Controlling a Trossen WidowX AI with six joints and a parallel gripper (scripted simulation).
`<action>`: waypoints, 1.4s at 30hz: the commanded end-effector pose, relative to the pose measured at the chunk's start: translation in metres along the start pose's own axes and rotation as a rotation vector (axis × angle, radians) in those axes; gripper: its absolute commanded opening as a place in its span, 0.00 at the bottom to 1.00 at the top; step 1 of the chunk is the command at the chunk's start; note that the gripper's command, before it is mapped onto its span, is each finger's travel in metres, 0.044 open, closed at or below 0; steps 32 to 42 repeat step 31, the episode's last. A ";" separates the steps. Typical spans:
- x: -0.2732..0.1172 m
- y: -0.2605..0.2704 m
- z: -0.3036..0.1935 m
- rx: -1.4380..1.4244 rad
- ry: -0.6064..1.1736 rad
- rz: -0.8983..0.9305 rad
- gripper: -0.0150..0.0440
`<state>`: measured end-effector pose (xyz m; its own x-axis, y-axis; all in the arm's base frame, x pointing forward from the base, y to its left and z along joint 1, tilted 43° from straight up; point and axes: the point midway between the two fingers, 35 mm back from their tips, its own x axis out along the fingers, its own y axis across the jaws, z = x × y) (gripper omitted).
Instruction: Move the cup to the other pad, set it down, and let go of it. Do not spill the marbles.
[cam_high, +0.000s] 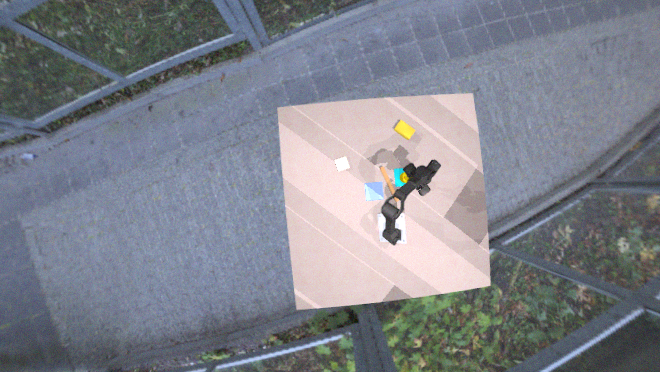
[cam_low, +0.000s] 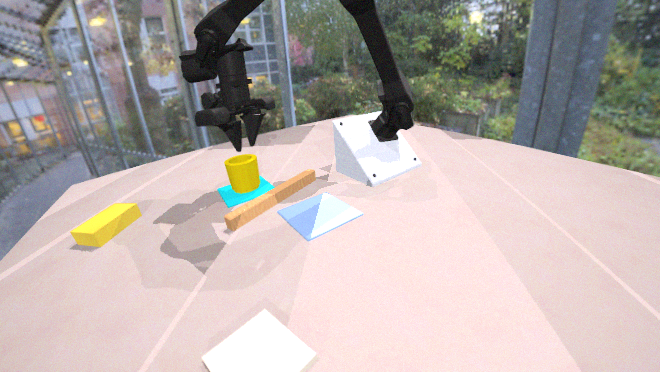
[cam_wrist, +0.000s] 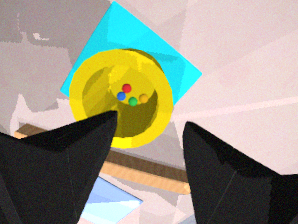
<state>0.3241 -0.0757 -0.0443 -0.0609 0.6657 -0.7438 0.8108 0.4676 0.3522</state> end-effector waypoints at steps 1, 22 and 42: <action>0.001 0.000 0.000 0.000 0.000 -0.001 0.72; -0.053 0.002 0.002 -0.004 -0.003 -0.005 1.00; -0.059 0.004 0.001 0.000 -0.004 0.000 1.00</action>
